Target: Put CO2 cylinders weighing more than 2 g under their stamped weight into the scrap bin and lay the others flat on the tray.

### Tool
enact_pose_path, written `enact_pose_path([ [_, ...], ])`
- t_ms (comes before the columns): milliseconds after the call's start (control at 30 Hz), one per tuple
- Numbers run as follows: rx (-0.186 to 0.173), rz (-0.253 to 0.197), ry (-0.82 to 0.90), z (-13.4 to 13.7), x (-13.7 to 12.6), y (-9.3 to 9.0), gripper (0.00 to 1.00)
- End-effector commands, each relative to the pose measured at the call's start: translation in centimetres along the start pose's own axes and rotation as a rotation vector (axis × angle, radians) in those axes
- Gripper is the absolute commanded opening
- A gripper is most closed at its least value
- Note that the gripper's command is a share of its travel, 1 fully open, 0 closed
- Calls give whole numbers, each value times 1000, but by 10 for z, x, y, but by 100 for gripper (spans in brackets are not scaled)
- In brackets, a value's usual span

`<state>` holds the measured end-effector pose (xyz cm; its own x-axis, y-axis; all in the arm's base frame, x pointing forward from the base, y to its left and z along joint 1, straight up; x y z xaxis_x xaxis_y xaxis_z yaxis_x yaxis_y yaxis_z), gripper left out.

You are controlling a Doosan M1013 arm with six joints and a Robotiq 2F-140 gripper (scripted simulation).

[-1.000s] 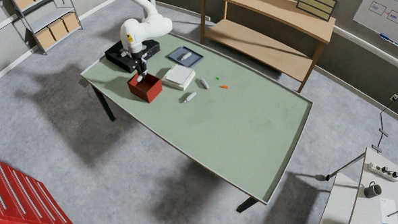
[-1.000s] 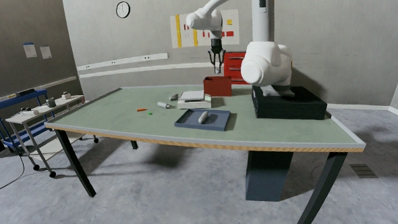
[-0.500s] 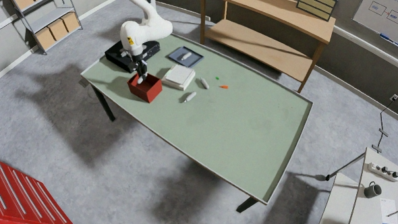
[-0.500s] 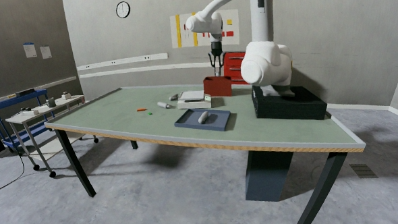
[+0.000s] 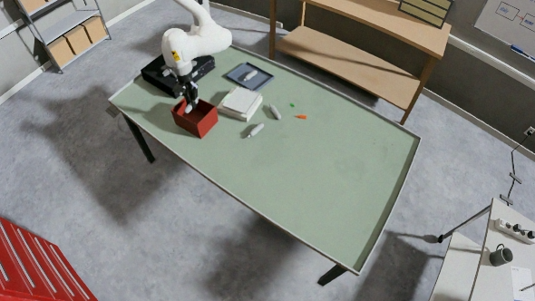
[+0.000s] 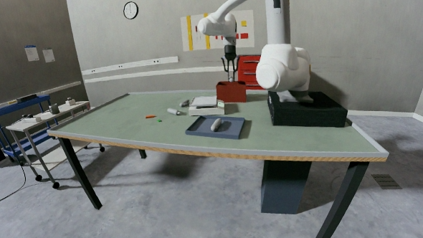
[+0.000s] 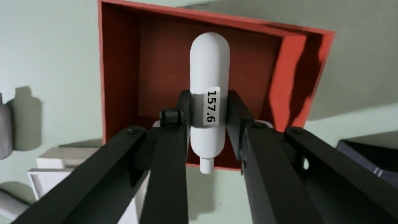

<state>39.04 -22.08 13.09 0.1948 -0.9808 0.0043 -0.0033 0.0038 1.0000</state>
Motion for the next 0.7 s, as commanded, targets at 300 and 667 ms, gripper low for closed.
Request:
enact_pose_path([
  [300, 1, 0, 0, 0, 0, 0, 40],
  [667, 1, 0, 0, 0, 0, 0, 40],
])
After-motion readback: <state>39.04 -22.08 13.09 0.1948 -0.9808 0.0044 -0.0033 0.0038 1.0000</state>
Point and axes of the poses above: the point where the finger pads meet when closed, its own y axis back along the fingers, its own z axis across the jaws, x = y × z, the point moved 5 cm from there along y, back along the fingers
